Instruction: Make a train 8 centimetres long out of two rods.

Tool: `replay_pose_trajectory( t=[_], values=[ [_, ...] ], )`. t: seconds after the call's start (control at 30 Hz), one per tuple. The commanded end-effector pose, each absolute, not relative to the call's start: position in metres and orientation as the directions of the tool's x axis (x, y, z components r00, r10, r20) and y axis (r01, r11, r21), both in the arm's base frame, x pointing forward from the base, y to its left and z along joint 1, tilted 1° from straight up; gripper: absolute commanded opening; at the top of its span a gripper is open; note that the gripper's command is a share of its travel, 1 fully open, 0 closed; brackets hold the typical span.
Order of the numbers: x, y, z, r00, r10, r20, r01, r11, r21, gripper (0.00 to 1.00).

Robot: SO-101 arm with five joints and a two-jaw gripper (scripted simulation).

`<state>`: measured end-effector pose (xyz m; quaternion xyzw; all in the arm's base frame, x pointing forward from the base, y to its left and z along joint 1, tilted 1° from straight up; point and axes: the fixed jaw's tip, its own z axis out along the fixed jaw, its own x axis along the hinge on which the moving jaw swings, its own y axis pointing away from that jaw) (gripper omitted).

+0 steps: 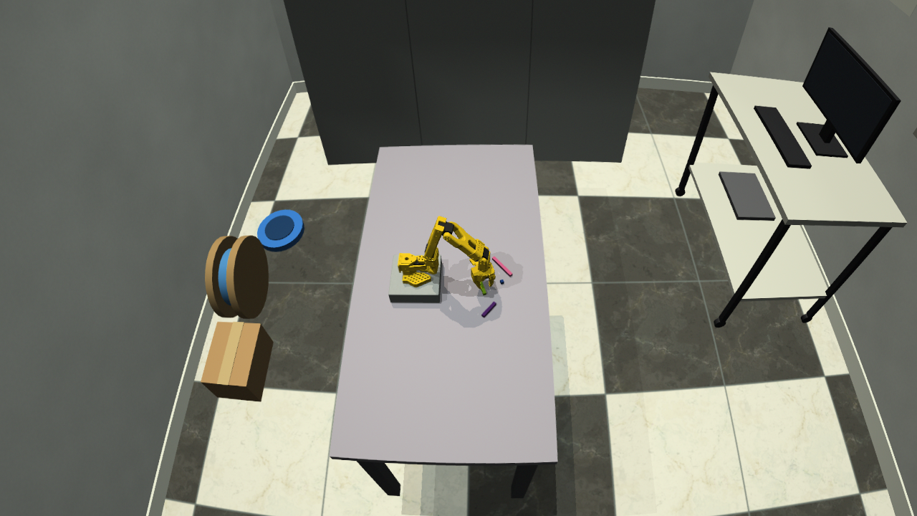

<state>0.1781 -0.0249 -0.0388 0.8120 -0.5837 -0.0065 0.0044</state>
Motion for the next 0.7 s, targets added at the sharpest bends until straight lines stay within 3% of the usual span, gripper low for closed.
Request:
replay_pose_trajectory(
  t=[0.0,0.67],
  values=[
    [0.1789,-0.0242,-0.035,0.322,-0.947,0.001,-0.947,-0.322,-0.001,0.17],
    [0.1746,-0.0257,-0.0334,0.322,-0.947,0.001,-0.947,-0.322,-0.001,0.17]
  ],
)
